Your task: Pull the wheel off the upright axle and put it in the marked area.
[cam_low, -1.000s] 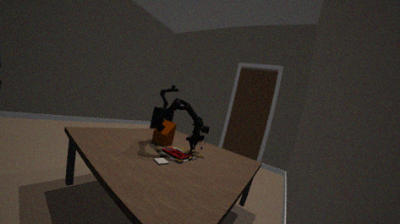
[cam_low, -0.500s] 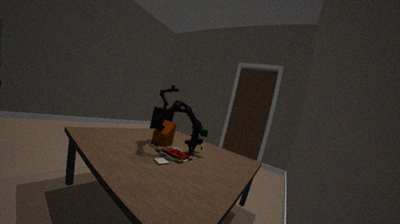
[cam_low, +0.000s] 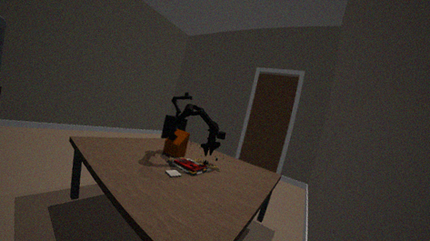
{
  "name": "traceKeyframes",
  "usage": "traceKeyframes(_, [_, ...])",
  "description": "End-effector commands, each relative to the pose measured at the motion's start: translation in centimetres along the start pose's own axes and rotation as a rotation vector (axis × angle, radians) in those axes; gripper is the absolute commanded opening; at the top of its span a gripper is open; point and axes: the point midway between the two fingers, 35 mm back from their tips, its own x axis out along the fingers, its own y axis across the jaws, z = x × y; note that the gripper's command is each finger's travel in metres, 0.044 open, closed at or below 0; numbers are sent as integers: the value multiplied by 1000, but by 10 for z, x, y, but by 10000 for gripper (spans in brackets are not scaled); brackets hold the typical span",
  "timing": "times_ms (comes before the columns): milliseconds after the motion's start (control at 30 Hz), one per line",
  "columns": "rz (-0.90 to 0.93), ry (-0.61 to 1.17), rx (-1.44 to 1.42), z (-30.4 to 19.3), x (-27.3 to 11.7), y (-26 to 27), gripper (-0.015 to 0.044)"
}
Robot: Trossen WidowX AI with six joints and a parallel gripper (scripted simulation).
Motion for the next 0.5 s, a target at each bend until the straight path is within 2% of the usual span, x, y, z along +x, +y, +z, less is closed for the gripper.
traceKeyframes(0, [-4, 15, -3, -16, -7, -6, 379])
traceKeyframes(100, [-2, 20, -3, -47, -29, -18, 440])
traceKeyframes(233, [-6, 27, -2, -82, -47, -35, 440])
traceKeyframes(467, [-6, 27, -2, -84, -48, -36, 440])
